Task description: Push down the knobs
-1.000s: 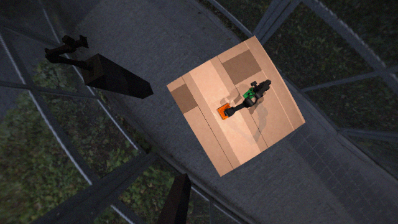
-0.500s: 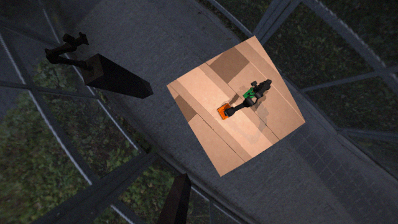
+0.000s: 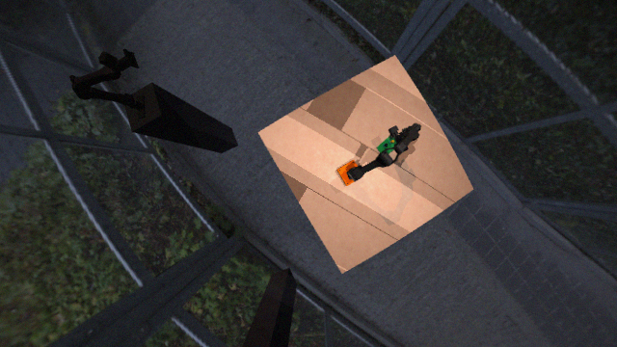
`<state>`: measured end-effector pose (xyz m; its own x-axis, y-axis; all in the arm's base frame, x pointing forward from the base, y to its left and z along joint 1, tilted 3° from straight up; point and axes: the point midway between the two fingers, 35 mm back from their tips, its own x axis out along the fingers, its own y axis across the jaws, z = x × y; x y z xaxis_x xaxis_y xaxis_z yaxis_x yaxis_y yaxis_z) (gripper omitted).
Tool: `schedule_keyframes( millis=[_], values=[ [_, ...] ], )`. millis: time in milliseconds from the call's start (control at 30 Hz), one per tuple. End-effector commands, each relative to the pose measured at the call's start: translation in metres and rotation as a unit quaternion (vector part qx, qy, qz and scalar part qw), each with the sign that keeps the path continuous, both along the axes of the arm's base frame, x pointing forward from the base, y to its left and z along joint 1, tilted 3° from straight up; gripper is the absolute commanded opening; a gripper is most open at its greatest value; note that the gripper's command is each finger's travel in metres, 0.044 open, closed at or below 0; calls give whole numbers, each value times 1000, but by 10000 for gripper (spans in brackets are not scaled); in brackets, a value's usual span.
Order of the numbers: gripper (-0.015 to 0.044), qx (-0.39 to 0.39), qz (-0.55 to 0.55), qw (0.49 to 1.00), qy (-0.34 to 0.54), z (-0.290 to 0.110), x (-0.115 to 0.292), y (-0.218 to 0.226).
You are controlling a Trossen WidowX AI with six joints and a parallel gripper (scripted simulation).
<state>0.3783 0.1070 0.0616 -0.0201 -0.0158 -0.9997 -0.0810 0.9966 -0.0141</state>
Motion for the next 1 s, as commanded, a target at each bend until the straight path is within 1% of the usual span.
schedule_keyframes(
  millis=[0, 133, 333, 400, 967],
  values=[
    [341, -1, 1, 1000, 2, 13, -29, -10],
    [440, -1, 2, 1000, 4, 25, -74, -25],
    [440, -2, 4, 1000, 6, 28, -139, -45],
    [440, -4, 3, 1000, 6, 26, -152, -49],
    [440, -4, 3, 1000, 5, 26, -153, -50]
  ],
)
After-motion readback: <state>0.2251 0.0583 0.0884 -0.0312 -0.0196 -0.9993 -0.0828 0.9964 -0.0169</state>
